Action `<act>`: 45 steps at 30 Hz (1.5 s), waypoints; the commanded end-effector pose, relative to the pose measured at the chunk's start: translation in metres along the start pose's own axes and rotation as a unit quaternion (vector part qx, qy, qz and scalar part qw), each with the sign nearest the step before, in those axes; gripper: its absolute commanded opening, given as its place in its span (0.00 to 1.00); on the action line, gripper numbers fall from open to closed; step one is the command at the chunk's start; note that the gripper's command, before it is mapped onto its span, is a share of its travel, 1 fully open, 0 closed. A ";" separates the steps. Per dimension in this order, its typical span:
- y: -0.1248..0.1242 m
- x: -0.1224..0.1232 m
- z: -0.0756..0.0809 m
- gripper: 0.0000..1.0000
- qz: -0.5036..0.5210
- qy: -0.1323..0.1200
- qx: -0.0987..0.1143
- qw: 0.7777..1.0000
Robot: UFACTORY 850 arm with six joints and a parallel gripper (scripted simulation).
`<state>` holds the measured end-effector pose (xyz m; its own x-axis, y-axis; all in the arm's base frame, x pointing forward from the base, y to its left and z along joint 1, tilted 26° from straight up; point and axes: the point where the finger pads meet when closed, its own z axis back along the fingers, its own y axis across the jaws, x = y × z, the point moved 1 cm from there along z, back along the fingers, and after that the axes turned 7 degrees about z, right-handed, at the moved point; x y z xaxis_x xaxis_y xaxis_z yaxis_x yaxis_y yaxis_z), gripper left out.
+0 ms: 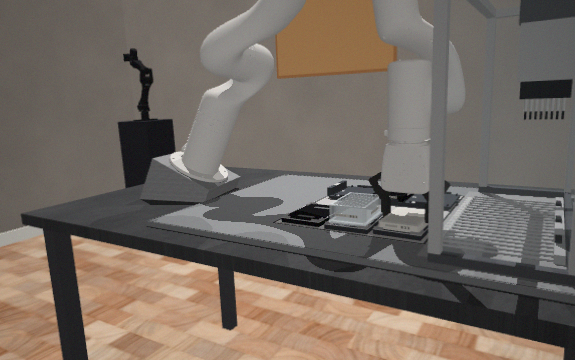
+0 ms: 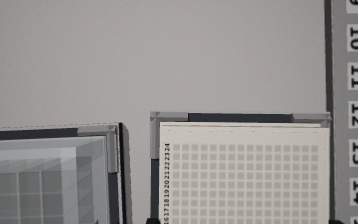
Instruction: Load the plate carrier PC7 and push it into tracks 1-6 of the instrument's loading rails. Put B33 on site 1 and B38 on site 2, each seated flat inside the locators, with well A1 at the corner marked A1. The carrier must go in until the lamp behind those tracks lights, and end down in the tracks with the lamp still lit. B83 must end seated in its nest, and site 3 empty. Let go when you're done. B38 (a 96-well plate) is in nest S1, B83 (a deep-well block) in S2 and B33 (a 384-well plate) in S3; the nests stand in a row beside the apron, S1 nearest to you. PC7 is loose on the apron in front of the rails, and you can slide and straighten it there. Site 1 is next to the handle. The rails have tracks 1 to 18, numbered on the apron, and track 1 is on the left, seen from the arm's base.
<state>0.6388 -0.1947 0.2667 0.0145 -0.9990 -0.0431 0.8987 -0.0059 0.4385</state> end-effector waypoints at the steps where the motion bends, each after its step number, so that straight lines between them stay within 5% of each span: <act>1: 0.001 0.000 0.001 0.00 0.000 0.000 0.001 1.000; 45: 0.001 0.000 0.021 0.00 0.000 0.000 0.001 1.000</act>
<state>0.6301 -0.1956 0.2847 0.0145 -0.9990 -0.0431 0.8987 -0.0059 0.4386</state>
